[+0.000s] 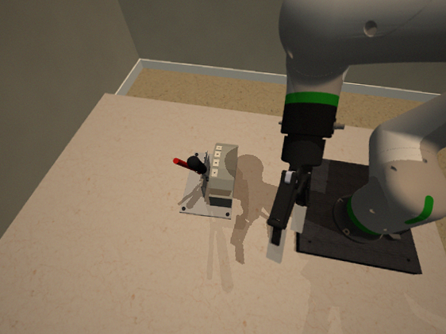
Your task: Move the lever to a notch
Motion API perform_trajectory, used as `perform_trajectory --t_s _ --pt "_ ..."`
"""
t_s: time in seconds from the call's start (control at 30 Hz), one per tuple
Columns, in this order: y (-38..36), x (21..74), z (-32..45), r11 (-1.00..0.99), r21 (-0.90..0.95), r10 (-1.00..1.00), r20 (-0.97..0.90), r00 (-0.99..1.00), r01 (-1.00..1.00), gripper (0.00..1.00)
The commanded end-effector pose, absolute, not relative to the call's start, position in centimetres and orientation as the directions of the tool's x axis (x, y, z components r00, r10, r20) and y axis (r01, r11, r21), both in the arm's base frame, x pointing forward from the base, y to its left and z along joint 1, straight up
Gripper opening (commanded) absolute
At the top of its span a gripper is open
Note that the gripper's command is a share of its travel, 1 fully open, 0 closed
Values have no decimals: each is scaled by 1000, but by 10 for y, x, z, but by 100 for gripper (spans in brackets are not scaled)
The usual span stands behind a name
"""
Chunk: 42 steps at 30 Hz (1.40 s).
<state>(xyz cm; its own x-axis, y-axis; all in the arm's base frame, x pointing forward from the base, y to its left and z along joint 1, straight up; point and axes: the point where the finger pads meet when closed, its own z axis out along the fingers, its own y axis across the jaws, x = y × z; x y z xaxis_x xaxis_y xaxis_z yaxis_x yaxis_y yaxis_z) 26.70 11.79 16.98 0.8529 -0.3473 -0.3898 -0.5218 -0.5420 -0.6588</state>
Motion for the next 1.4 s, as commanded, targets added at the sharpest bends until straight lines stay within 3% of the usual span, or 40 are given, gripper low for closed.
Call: perform_trajectory --t_s 0.0,0.8,1.03,1.1,1.37 --pt "118 267 170 -542 -659 -347 -390 853 -522 100" --pt "122 277 179 -565 -683 -321 -335 886 -463 100" --pt "143 313 227 -638 -747 -189 -84 978 -187 100" --pt "143 313 227 -638 -747 -189 -84 978 -187 100" --pt "197 349 331 -645 -709 50 333 942 285 100"
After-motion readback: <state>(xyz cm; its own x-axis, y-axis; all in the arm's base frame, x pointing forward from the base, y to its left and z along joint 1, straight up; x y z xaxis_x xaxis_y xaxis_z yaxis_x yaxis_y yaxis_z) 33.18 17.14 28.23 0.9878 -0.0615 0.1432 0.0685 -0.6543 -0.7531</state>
